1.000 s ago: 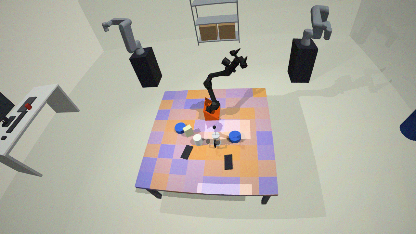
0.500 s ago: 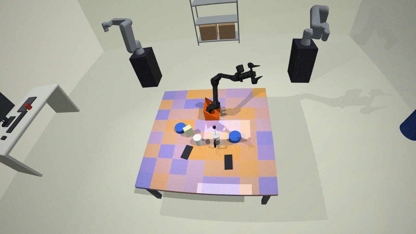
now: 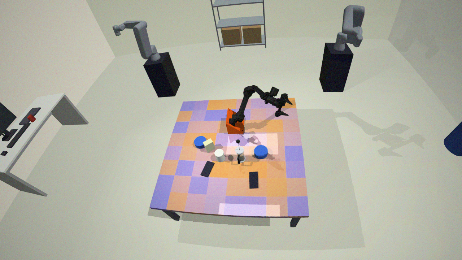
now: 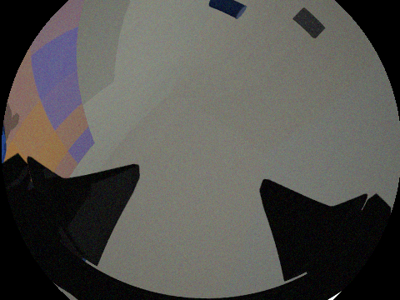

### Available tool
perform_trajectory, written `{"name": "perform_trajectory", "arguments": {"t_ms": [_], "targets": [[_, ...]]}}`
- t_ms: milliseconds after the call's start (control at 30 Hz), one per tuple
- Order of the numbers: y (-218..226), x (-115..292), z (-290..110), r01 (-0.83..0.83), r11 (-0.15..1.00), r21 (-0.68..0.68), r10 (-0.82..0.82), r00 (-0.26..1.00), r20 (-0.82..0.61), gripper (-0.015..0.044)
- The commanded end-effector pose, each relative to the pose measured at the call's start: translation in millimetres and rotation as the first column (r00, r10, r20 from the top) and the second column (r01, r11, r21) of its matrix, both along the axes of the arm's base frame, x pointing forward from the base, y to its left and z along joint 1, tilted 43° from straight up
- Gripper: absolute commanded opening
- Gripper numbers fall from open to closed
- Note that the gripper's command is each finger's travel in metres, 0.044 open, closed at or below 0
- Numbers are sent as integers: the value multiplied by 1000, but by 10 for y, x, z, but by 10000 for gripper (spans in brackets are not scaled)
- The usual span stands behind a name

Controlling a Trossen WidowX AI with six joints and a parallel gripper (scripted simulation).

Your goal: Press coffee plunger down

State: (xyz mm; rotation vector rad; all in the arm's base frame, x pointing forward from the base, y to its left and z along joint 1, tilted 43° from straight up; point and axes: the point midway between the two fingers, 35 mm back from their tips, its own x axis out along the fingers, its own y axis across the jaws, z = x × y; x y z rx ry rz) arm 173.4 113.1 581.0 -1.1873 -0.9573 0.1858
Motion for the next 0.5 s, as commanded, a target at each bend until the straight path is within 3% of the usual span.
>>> {"name": "perform_trajectory", "arguments": {"t_ms": [0,267,467], "targets": [[-34,558,-533,-23,1000,-13,19,963,-267,440],[-539,1285,-1582,23,986,167,108,674,-731,440],[-1133,1480,-2401,208,890,406,329,325,-887,440]]}}
